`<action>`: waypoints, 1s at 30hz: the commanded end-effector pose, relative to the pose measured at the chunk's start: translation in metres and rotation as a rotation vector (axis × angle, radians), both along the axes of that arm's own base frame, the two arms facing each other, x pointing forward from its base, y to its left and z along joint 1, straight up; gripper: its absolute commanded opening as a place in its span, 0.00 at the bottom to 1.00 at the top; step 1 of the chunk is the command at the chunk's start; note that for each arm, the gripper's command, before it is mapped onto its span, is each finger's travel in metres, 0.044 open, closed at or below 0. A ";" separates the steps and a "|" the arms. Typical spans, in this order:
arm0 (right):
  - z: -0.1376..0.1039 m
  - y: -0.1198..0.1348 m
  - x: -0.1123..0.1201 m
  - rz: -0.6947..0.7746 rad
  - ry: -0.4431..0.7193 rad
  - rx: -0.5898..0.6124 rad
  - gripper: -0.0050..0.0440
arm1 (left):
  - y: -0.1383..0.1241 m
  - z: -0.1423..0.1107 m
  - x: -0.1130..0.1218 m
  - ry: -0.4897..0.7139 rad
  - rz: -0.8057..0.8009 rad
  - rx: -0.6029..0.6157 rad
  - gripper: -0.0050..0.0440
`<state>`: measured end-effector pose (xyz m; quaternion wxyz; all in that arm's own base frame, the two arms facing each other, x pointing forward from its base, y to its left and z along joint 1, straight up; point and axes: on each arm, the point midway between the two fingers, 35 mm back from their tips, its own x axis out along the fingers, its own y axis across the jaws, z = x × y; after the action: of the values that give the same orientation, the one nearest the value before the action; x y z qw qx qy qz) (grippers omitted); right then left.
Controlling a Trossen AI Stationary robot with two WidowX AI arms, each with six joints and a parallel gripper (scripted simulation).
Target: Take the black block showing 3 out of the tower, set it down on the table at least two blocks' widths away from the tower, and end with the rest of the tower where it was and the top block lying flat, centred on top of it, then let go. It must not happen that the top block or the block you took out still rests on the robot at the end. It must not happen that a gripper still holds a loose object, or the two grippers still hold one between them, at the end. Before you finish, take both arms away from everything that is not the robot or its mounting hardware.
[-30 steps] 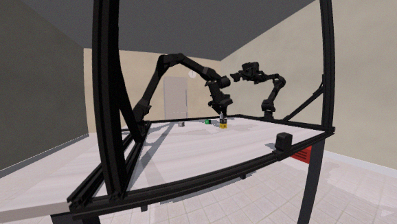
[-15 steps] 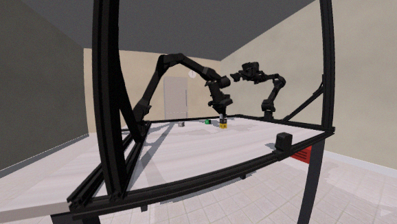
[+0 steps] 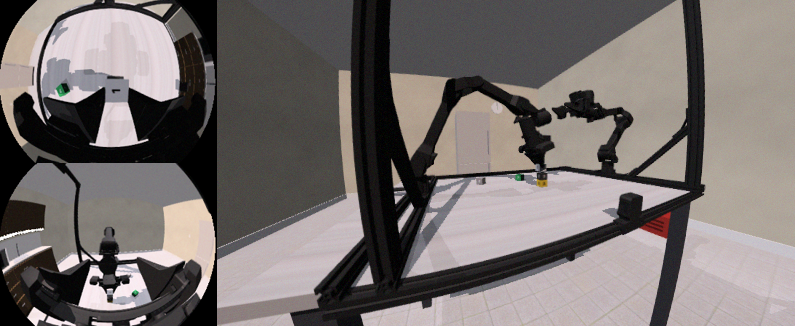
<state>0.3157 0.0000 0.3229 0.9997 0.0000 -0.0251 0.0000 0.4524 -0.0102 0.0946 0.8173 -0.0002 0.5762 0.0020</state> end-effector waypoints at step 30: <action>0.000 0.000 0.000 0.000 0.000 0.000 0.92 | -0.001 0.004 -0.073 -0.006 -0.005 -0.002 0.10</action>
<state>0.3157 0.0000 0.3230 0.9997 0.0000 -0.0251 0.0000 0.3787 -0.0105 0.0968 0.8173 0.0015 0.5762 -0.0004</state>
